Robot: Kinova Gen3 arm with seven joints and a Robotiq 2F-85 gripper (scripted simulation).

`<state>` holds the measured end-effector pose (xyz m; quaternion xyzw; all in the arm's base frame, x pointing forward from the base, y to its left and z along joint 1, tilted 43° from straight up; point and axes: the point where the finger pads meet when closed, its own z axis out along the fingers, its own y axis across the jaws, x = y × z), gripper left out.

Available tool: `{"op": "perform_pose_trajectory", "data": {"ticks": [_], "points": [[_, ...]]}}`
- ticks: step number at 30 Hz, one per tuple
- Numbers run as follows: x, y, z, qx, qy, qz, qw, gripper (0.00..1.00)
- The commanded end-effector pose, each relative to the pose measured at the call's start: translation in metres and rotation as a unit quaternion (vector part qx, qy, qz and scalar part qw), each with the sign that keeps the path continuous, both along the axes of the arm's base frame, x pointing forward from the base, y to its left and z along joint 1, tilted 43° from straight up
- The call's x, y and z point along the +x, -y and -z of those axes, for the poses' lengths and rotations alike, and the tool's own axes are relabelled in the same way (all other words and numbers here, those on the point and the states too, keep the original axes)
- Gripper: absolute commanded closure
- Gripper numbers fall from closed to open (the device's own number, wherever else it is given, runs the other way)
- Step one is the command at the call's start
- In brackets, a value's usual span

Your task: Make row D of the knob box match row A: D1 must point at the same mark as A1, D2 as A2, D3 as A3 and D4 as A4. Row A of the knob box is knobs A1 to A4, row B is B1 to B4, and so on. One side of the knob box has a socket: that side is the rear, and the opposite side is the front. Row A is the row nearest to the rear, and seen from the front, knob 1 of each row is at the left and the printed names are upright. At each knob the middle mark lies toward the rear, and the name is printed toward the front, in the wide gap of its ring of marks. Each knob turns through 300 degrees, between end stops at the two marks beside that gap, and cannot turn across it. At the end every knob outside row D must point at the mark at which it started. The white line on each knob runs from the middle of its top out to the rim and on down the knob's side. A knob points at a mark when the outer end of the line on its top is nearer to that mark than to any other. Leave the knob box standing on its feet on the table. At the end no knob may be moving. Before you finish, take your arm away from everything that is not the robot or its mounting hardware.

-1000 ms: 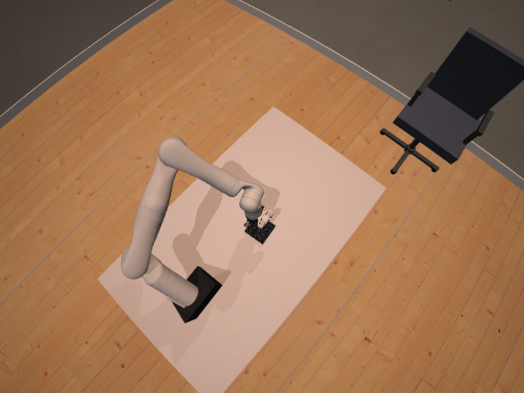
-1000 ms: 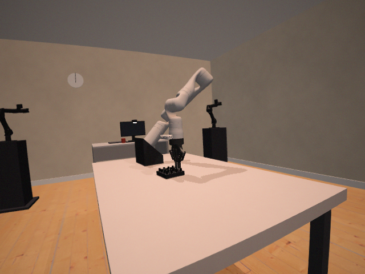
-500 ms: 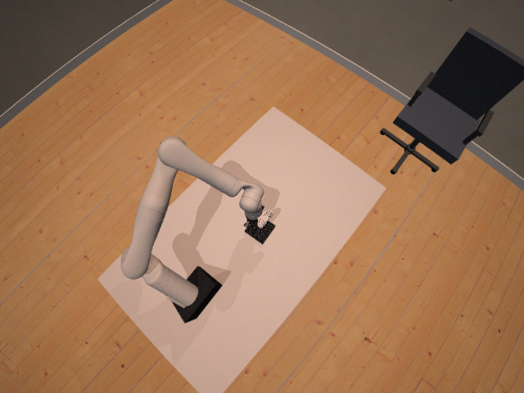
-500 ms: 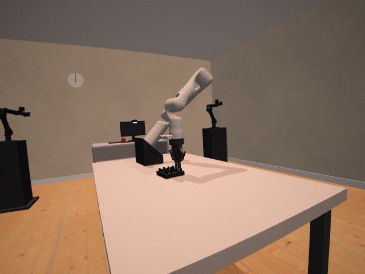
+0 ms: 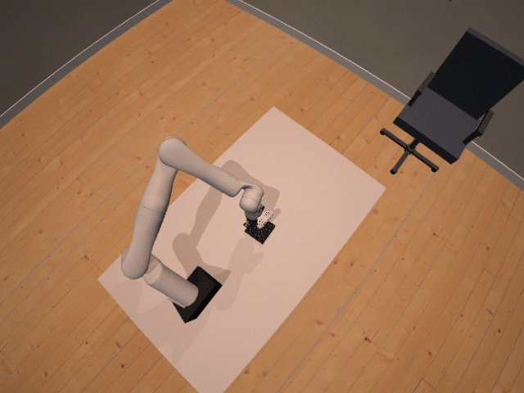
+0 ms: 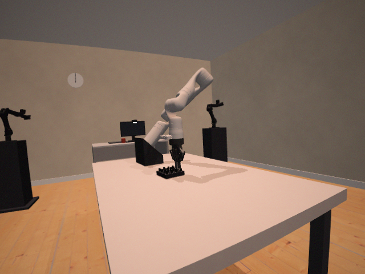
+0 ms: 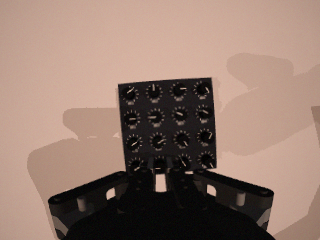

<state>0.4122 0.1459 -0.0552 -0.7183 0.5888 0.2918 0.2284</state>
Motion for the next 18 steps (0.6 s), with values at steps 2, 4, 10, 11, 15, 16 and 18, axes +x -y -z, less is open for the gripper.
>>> {"op": "perform_pose_trajectory", "data": {"ticks": [2,4,10,11,15,16,18], "points": [[0.0006,0.0006,-0.0003,-0.002,-0.006,0.007,1.0,0.92],[0.0006,0.0006,-0.0003,-0.003,-0.01,0.012,1.0,0.92],[0.0006,0.0006,-0.0003,-0.007,-0.028,0.031,0.999,0.92],[0.0006,0.0006,-0.0003,-0.008,-0.031,0.035,0.999,0.92],[0.0006,0.0006,-0.0003,-0.009,-0.038,0.042,0.998,0.92],[0.0006,0.0006,-0.0003,-0.01,-0.042,0.046,0.998,0.92],[0.0006,0.0006,-0.0003,-0.012,-0.05,0.055,0.997,0.92]]}}
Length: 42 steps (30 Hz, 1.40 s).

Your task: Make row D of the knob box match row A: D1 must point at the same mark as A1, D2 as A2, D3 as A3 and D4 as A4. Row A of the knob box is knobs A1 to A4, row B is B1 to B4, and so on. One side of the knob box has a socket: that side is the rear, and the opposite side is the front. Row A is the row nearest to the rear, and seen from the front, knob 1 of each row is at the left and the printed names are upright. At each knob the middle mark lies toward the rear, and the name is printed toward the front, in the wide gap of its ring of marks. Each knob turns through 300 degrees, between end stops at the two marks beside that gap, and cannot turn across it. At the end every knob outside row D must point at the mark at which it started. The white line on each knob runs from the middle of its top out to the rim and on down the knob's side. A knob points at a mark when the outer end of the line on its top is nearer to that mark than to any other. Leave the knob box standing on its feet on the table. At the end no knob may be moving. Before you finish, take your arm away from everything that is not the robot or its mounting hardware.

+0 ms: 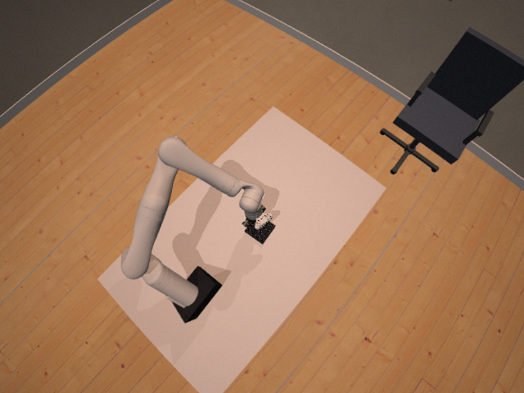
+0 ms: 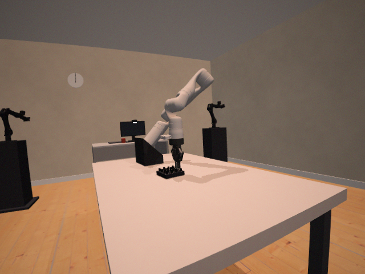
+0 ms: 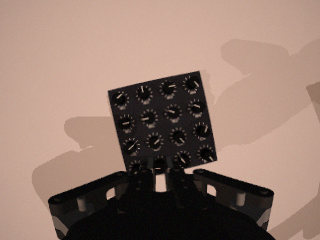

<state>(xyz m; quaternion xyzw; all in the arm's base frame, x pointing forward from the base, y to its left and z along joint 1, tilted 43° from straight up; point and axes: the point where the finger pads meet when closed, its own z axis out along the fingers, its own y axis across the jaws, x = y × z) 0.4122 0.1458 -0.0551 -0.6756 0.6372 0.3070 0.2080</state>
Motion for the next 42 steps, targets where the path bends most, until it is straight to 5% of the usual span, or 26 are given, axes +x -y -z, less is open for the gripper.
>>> {"op": "perform_pose_trajectory", "data": {"ticks": [1,29,42], "points": [[0.0006,0.0006,-0.0003,-0.003,-0.007,0.009,1.0,0.92],[0.0006,0.0006,-0.0003,-0.031,-0.134,0.145,0.98,0.92],[0.0006,0.0006,-0.0003,-0.048,-0.213,0.231,0.948,0.92]]}}
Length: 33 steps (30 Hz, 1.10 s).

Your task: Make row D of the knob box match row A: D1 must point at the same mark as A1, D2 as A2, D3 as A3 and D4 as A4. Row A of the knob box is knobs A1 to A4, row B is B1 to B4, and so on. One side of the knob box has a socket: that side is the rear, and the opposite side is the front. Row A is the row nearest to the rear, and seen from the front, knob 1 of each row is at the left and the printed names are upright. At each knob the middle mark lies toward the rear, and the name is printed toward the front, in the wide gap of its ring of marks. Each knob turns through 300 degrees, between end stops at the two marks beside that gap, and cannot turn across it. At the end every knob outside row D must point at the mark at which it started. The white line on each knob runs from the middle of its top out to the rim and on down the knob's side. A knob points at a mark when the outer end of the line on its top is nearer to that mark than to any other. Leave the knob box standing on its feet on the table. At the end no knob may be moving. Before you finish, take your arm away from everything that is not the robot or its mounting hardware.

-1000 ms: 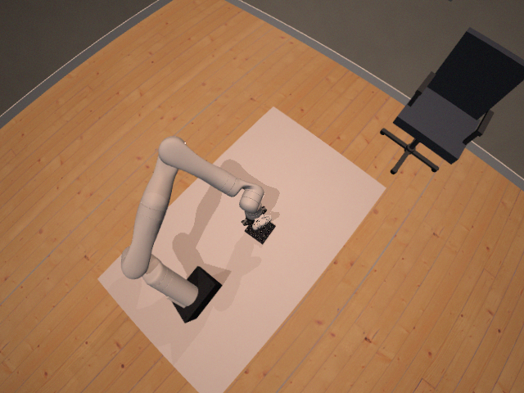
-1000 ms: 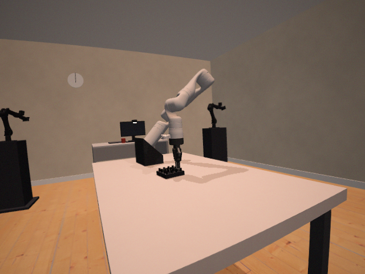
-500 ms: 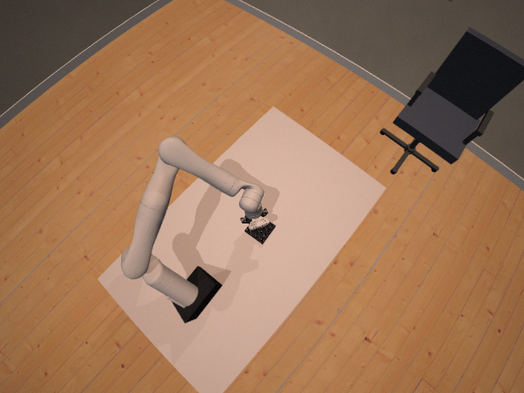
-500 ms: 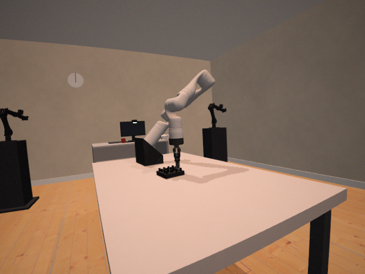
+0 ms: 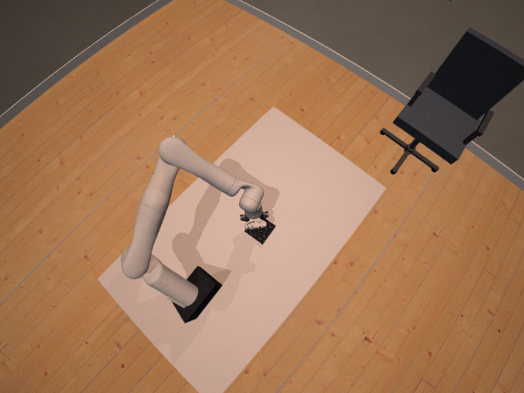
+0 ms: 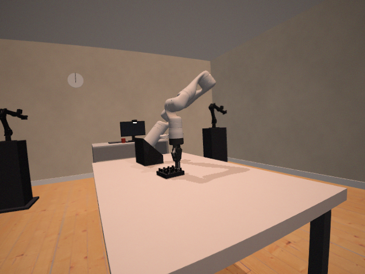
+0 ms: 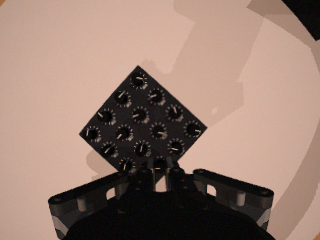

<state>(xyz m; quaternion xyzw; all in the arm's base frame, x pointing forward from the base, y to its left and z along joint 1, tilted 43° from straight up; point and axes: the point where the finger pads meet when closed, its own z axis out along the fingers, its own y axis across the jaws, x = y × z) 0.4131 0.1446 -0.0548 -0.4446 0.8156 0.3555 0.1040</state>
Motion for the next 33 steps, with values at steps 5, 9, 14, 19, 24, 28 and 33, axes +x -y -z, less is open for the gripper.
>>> {"op": "perform_pose_trajectory", "data": {"ticks": [5,9,14,19,24,28,33], "points": [[-0.0003,-0.0007,0.0,-0.006,-0.026,0.026,0.999,0.92],[-0.0003,-0.0007,0.0,-0.011,-0.051,0.053,0.997,0.92],[-0.0003,-0.0007,0.0,-0.018,-0.081,0.086,0.993,0.92],[-0.0003,-0.0007,0.0,-0.024,-0.109,0.116,0.987,0.92],[-0.0003,-0.0007,0.0,-0.028,-0.125,0.134,0.983,0.92],[-0.0003,-0.0007,0.0,-0.032,-0.145,0.155,0.977,0.92],[-0.0003,-0.0007,0.0,-0.037,-0.168,0.18,0.969,0.92]]}}
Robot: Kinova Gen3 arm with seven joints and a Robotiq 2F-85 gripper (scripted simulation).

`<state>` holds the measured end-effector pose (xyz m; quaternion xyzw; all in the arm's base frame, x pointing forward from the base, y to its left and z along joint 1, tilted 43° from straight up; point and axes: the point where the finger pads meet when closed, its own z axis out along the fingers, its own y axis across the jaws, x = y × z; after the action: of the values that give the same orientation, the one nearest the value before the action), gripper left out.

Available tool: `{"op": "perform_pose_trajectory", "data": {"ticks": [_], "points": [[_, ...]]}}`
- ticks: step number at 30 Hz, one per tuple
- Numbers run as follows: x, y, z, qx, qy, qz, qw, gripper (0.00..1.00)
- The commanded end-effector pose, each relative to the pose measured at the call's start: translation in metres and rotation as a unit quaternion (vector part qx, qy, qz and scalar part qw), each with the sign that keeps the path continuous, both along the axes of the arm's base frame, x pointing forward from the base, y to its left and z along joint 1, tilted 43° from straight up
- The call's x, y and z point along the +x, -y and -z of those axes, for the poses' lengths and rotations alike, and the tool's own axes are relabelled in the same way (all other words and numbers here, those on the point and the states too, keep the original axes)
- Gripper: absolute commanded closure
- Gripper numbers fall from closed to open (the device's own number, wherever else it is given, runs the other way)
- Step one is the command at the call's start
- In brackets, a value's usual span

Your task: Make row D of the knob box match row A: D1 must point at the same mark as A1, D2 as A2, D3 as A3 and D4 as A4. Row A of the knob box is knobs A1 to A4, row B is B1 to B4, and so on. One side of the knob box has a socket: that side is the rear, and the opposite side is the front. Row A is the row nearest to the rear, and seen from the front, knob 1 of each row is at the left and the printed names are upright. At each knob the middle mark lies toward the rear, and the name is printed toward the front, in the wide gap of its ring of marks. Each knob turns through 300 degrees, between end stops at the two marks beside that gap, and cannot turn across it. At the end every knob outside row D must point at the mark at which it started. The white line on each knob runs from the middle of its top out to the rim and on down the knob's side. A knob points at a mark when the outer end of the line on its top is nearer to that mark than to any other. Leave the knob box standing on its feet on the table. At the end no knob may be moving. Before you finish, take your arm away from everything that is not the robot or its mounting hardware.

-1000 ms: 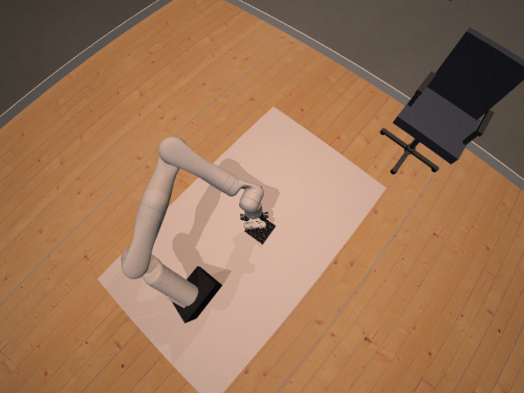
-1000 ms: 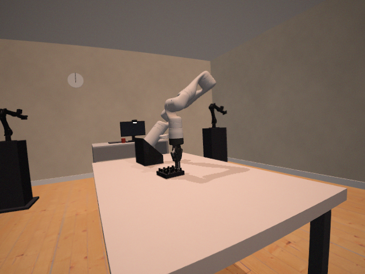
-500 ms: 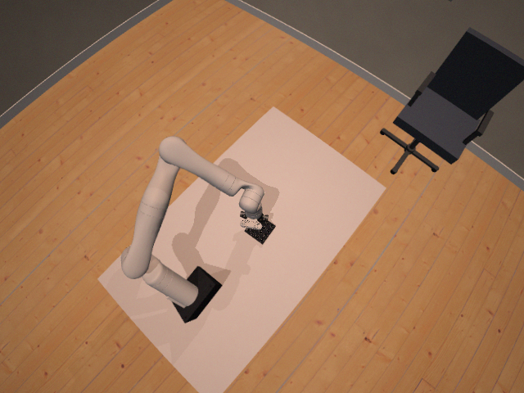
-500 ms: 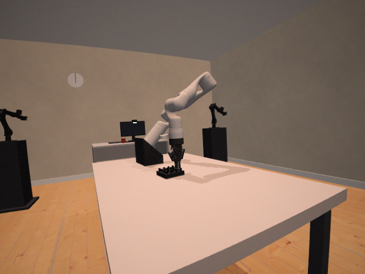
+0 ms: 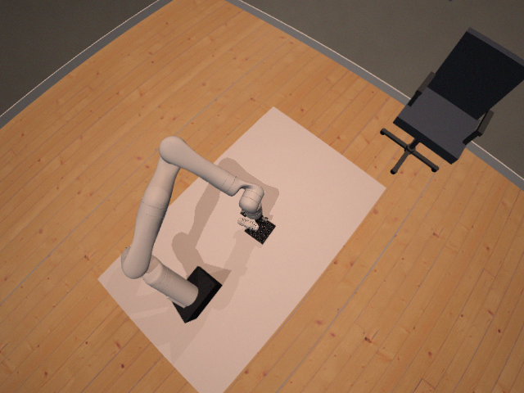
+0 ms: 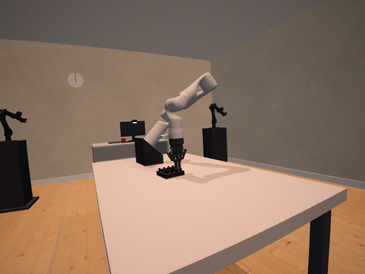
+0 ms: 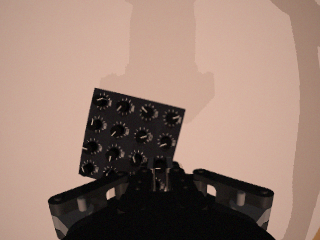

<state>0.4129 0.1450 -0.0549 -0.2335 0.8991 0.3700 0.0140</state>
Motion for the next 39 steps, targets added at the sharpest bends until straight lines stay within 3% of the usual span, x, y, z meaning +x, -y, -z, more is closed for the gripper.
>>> {"op": "perform_pose_trajectory", "data": {"ticks": [1,20,39], "points": [[0.0,-0.0003,-0.0001,-0.002,-0.009,0.009,1.0,0.92],[0.0,-0.0003,-0.0001,-0.014,-0.064,0.069,0.995,0.92],[0.0,-0.0003,-0.0001,-0.019,-0.084,0.091,0.992,0.92]]}}
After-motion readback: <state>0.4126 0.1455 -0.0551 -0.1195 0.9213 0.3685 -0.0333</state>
